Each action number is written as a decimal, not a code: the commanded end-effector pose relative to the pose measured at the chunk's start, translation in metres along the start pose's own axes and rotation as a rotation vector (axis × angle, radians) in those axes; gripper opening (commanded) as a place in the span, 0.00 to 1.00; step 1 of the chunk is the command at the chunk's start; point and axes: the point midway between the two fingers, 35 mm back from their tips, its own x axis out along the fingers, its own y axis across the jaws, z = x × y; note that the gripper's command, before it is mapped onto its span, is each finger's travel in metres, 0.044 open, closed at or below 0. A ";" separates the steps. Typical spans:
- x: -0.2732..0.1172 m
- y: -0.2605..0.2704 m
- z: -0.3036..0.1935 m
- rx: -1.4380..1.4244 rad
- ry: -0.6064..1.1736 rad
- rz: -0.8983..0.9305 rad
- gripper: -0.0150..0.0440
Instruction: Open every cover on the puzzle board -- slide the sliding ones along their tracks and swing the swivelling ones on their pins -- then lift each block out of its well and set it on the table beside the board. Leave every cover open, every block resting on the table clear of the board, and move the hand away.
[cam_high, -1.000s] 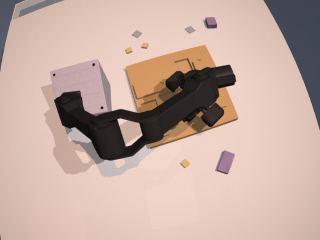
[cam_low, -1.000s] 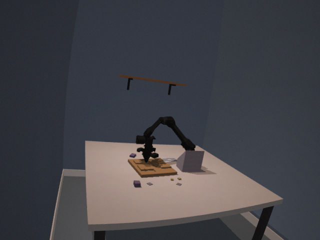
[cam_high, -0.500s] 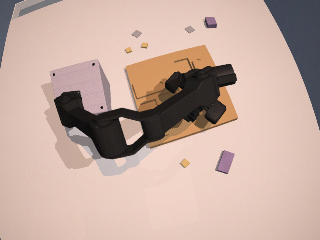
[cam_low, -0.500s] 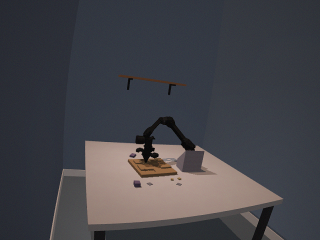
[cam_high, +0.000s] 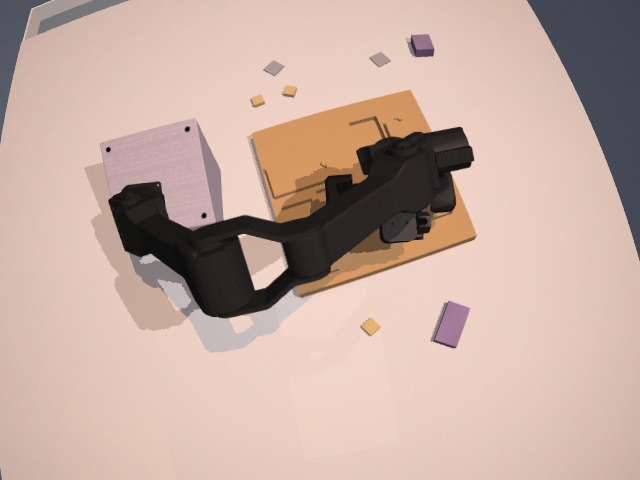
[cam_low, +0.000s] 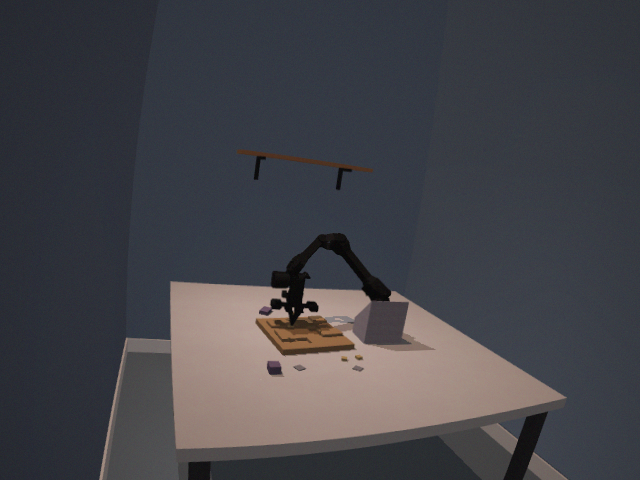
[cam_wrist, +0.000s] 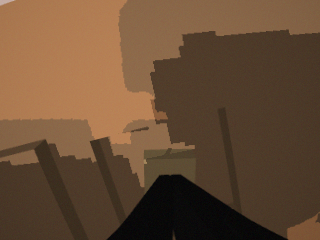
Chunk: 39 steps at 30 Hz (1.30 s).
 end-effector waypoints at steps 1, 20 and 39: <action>-0.004 0.000 0.001 -0.857 -0.002 -0.004 0.25; -0.012 0.000 0.001 -1.571 0.000 -0.005 0.25; -0.062 0.000 0.001 -1.571 0.002 -0.003 0.50</action>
